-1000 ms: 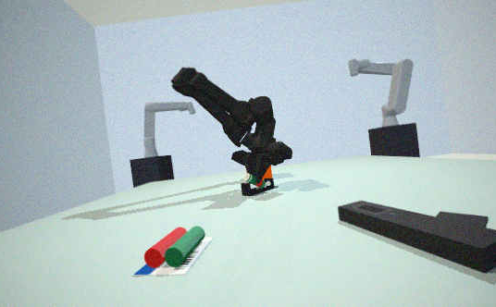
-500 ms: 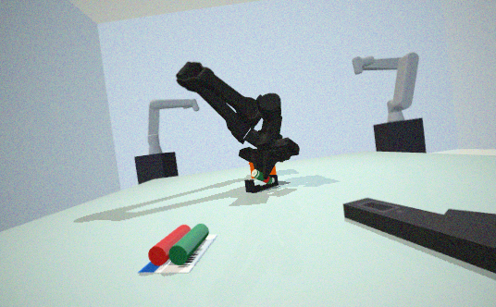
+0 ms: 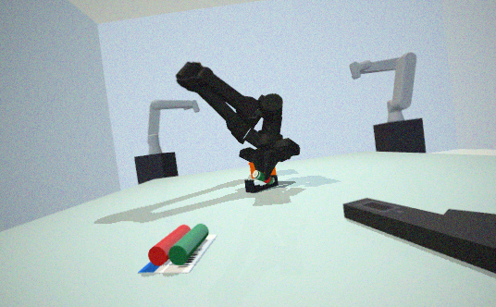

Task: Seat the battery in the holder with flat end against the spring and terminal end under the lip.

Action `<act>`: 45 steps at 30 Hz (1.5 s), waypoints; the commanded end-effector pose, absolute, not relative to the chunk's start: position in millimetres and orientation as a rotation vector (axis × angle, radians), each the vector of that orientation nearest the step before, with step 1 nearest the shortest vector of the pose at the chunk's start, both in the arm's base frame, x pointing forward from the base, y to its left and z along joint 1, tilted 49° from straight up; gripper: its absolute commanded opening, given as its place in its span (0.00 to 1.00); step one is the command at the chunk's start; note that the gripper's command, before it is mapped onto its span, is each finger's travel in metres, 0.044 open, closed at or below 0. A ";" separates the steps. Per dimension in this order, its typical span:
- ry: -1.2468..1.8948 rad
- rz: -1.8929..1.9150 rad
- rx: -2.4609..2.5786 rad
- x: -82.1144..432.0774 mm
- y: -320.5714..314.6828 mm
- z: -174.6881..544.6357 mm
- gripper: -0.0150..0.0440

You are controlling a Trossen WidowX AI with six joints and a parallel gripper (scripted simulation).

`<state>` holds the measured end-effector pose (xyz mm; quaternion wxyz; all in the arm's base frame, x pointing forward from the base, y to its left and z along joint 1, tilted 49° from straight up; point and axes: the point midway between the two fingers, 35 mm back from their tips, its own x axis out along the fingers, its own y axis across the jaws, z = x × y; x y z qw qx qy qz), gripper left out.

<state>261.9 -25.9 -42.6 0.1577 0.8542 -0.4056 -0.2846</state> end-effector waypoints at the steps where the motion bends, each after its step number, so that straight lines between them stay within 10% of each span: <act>1: -1.157 -0.870 2.456 263.1 -25.4 -47.5 0.37; 45: -1.279 -1.262 2.400 271.8 -34.8 -46.8 0.37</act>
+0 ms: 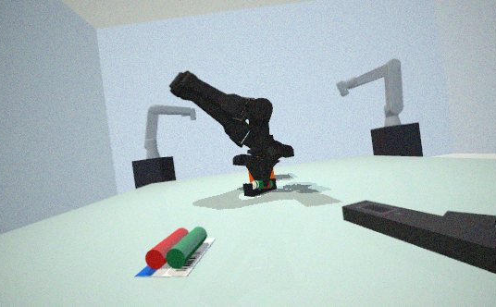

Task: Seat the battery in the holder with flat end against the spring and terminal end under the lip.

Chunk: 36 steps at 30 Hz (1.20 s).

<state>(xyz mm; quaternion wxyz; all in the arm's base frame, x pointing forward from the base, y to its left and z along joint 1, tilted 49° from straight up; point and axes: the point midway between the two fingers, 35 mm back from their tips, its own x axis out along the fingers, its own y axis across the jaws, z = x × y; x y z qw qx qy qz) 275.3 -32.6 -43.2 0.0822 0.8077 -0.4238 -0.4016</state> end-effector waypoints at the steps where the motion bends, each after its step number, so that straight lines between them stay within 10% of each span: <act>1: -1.282 -1.273 2.398 271.7 -35.1 -46.5 0.37; 36: -1.316 -1.687 2.316 272.1 -42.5 -40.2 0.37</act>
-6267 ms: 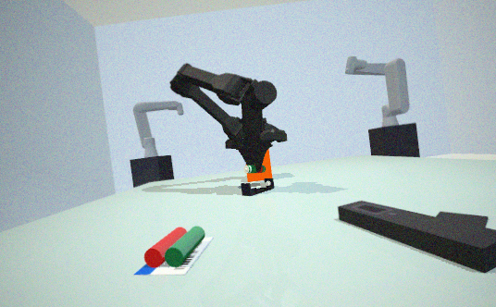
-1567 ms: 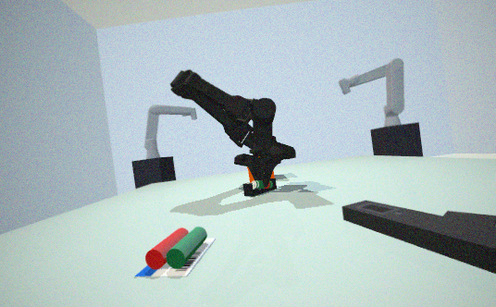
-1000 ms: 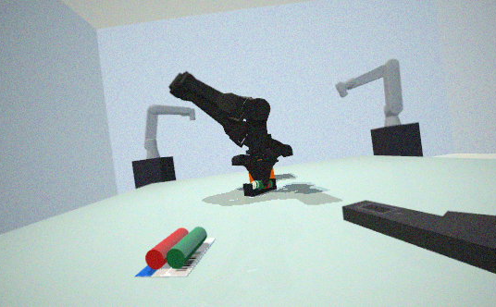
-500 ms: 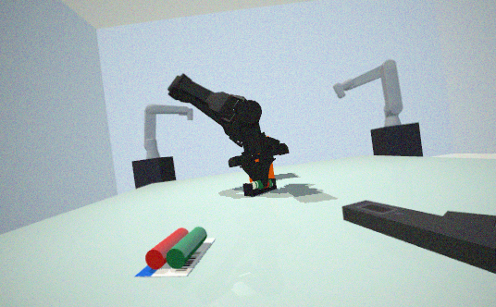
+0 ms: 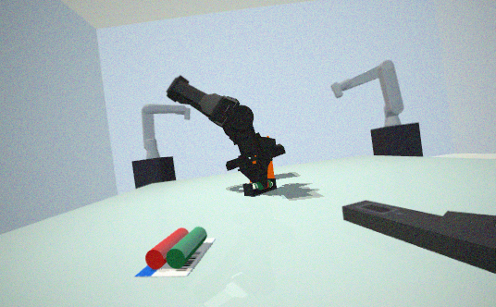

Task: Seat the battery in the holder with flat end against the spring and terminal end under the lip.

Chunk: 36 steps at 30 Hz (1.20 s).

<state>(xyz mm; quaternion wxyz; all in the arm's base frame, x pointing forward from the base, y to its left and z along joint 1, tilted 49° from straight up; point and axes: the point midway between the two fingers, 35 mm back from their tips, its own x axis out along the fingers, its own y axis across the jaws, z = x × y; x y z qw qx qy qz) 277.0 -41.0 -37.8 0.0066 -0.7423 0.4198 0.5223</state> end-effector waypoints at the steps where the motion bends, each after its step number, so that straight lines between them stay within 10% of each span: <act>1: 1.304 1.676 -2.299 272.2 -42.9 -40.4 0.37; 33: 1.302 1.659 -2.307 285.9 -47.7 -29.5 0.37; 36: 1.302 1.659 -2.307 285.9 -47.7 -29.5 0.50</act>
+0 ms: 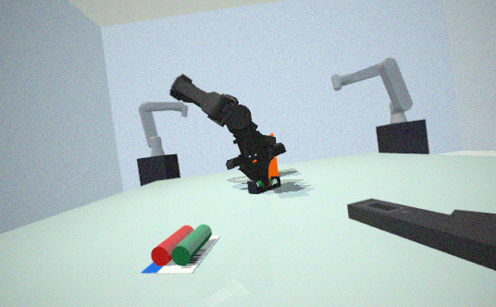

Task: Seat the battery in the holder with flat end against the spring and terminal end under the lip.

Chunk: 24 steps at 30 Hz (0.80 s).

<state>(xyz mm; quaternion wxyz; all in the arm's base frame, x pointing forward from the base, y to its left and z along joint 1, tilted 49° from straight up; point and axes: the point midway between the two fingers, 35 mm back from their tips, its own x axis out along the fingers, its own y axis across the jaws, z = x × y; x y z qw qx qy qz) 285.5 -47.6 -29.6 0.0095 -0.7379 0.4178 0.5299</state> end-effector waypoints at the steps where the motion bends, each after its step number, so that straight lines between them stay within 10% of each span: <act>1: 1.302 1.659 -2.307 285.9 -47.7 -29.5 0.54; 15: 1.305 1.654 -2.304 284.1 -36.4 -19.7 0.54; 24: 1.299 1.657 -2.302 278.1 10.4 18.4 0.94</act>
